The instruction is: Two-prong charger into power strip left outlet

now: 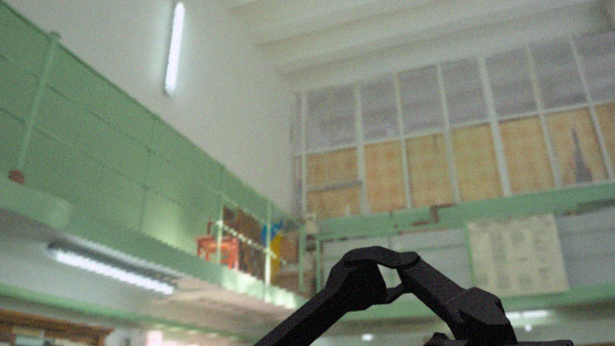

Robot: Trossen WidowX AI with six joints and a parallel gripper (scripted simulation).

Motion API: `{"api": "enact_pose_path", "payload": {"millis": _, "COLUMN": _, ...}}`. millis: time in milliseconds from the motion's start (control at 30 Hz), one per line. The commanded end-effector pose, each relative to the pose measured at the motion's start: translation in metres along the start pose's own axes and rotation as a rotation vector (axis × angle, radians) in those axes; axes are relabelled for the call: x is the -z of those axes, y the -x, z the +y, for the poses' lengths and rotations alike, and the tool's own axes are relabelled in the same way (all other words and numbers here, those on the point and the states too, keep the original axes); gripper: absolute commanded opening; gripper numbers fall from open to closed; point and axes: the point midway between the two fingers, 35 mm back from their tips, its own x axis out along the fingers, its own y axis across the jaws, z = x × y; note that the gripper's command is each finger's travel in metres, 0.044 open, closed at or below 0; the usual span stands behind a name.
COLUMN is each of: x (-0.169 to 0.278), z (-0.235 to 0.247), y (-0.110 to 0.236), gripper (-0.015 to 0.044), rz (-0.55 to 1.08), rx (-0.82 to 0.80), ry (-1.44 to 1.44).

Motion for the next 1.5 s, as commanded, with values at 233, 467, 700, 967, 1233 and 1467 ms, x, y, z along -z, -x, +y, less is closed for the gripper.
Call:
{"api": "enact_pose_path", "payload": {"millis": 233, "x": 0.005, "z": 0.001, "y": 0.001, "gripper": 0.044, "rz": -0.006, "rx": -0.002, "ry": 0.001}}
{"api": "enact_pose_path", "payload": {"millis": 467, "x": 0.012, "z": 0.001, "y": 0.0, "gripper": 0.044, "rz": -0.006, "rx": -0.002, "ry": 0.001}}
{"api": "enact_pose_path", "payload": {"millis": 700, "x": 0.019, "z": 0.001, "y": 0.0, "gripper": 0.044, "rz": -0.006, "rx": -0.002, "ry": 0.001}}
{"api": "enact_pose_path", "payload": {"millis": 967, "x": 0.028, "z": 0.001, "y": -0.001, "gripper": 0.044, "rz": -0.006, "rx": -0.002, "ry": 0.001}}
{"api": "enact_pose_path", "payload": {"millis": 1233, "x": 0.036, "z": 0.001, "y": -0.002, "gripper": 0.044, "rz": -0.006, "rx": -0.002, "ry": 0.001}}
{"api": "enact_pose_path", "payload": {"millis": 1467, "x": 0.044, "z": 0.0, "y": -0.003, "gripper": 0.044, "rz": -0.006, "rx": -0.002, "ry": 0.001}}
